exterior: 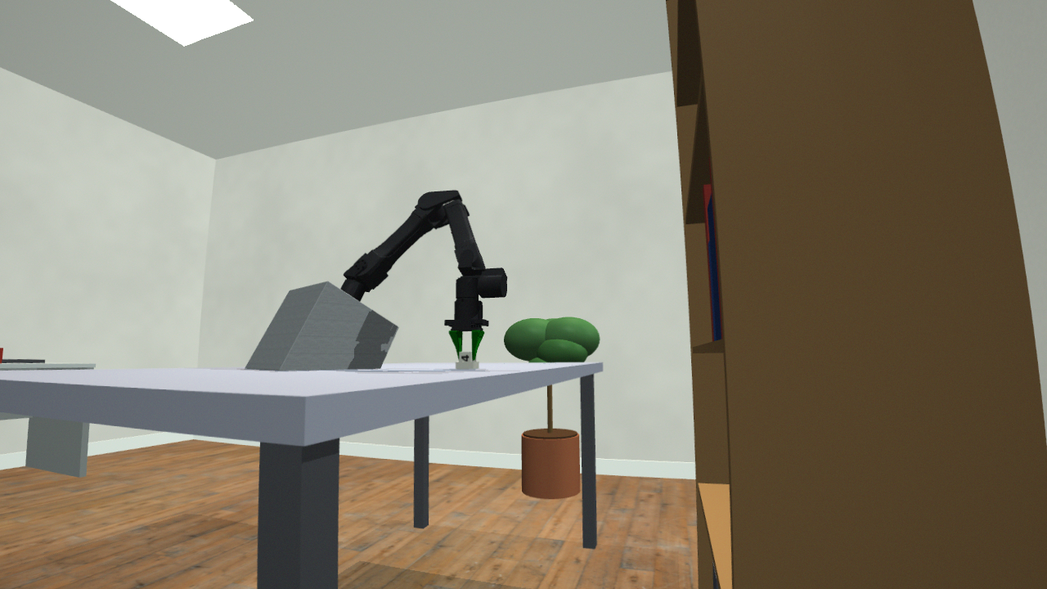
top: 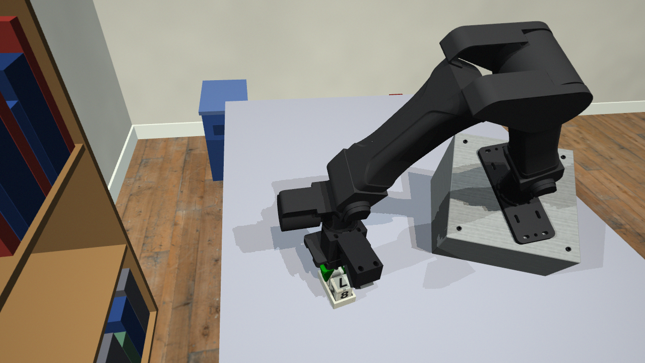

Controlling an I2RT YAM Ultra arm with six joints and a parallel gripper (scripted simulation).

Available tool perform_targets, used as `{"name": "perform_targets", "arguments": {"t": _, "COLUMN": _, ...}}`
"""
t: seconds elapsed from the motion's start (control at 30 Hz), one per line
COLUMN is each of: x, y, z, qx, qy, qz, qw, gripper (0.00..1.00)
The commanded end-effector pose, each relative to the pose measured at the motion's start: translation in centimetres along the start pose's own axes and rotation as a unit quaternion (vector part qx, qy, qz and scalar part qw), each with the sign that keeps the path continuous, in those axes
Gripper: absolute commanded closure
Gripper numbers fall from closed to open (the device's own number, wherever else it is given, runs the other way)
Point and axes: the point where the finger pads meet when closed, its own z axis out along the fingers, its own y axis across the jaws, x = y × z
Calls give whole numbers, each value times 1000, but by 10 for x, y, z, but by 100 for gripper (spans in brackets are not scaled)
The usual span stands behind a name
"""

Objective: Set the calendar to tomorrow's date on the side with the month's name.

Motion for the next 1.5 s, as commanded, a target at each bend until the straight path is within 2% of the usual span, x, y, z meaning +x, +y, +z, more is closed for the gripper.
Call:
{"name": "perform_targets", "arguments": {"t": 0.0, "x": 0, "y": -2, "z": -2, "qx": 4, "qy": 1, "qz": 0, "qw": 1000, "gripper": 73}}
{"name": "perform_targets", "arguments": {"t": 0.2, "x": 0, "y": -2, "z": -2, "qx": 4, "qy": 1, "qz": 0, "qw": 1000, "gripper": 73}}
{"name": "perform_targets", "arguments": {"t": 0.23, "x": 0, "y": -2, "z": -2, "qx": 4, "qy": 1, "qz": 0, "qw": 1000, "gripper": 69}}
{"name": "perform_targets", "arguments": {"t": 0.4, "x": 0, "y": -2, "z": -2, "qx": 4, "qy": 1, "qz": 0, "qw": 1000, "gripper": 65}}
{"name": "perform_targets", "arguments": {"t": 0.43, "x": 0, "y": -2, "z": -2, "qx": 4, "qy": 1, "qz": 0, "qw": 1000, "gripper": 61}}
{"name": "perform_targets", "arguments": {"t": 0.5, "x": 0, "y": -2, "z": -2, "qx": 4, "qy": 1, "qz": 0, "qw": 1000, "gripper": 61}}
{"name": "perform_targets", "arguments": {"t": 0.63, "x": 0, "y": -2, "z": -2, "qx": 4, "qy": 1, "qz": 0, "qw": 1000, "gripper": 53}}
{"name": "perform_targets", "arguments": {"t": 1.07, "x": 0, "y": -2, "z": -3, "qx": 4, "qy": 1, "qz": 0, "qw": 1000, "gripper": 53}}
{"name": "perform_targets", "arguments": {"t": 1.3, "x": 0, "y": -2, "z": -13, "qx": 4, "qy": 1, "qz": 0, "qw": 1000, "gripper": 53}}
{"name": "perform_targets", "arguments": {"t": 1.47, "x": 0, "y": -2, "z": -36, "qx": 4, "qy": 1, "qz": 0, "qw": 1000, "gripper": 53}}
